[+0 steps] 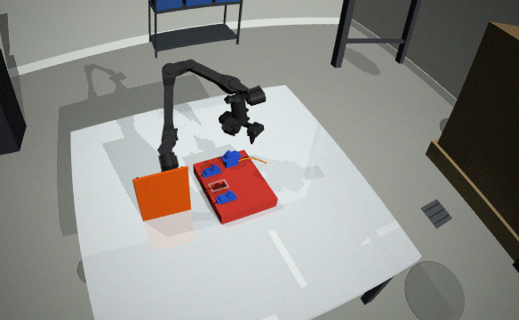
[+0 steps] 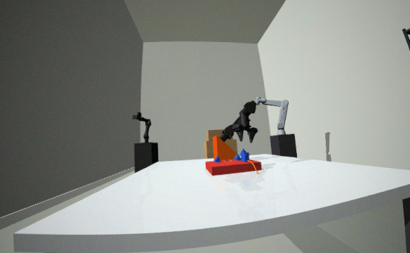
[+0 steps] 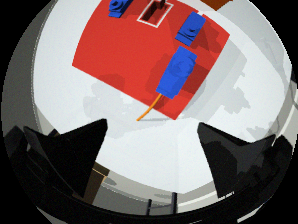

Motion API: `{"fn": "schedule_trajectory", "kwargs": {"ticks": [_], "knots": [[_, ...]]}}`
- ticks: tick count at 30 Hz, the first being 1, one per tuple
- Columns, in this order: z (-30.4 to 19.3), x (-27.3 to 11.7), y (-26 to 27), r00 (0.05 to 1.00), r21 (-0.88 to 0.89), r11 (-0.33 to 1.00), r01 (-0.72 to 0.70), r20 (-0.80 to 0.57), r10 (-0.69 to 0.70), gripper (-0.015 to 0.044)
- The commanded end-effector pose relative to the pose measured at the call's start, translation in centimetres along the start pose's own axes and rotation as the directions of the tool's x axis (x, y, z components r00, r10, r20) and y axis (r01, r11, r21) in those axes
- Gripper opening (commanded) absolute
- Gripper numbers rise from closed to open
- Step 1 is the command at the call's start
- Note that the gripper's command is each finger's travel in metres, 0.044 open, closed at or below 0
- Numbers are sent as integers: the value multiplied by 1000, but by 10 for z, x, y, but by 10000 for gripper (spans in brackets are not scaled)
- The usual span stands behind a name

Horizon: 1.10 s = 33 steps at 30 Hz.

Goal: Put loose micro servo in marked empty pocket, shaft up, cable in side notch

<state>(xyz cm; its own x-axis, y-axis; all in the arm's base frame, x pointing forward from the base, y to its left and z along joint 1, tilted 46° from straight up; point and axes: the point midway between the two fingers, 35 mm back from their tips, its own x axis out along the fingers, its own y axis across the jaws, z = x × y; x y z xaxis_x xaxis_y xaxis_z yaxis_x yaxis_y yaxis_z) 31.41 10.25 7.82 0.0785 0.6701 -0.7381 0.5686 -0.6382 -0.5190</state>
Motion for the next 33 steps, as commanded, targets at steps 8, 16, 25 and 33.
{"fn": "schedule_trajectory", "kwargs": {"ticks": [8, 16, 25, 33], "knots": [[22, 23, -15, 988, 349, 933, 87, 93, -127, 440], [25, 26, -15, 984, 394, 915, 92, 104, -143, 440], [28, 51, -19, 984, 394, 915, 93, 103, -144, 440], [29, 59, -21, 984, 394, 915, 93, 103, -144, 440]]}}
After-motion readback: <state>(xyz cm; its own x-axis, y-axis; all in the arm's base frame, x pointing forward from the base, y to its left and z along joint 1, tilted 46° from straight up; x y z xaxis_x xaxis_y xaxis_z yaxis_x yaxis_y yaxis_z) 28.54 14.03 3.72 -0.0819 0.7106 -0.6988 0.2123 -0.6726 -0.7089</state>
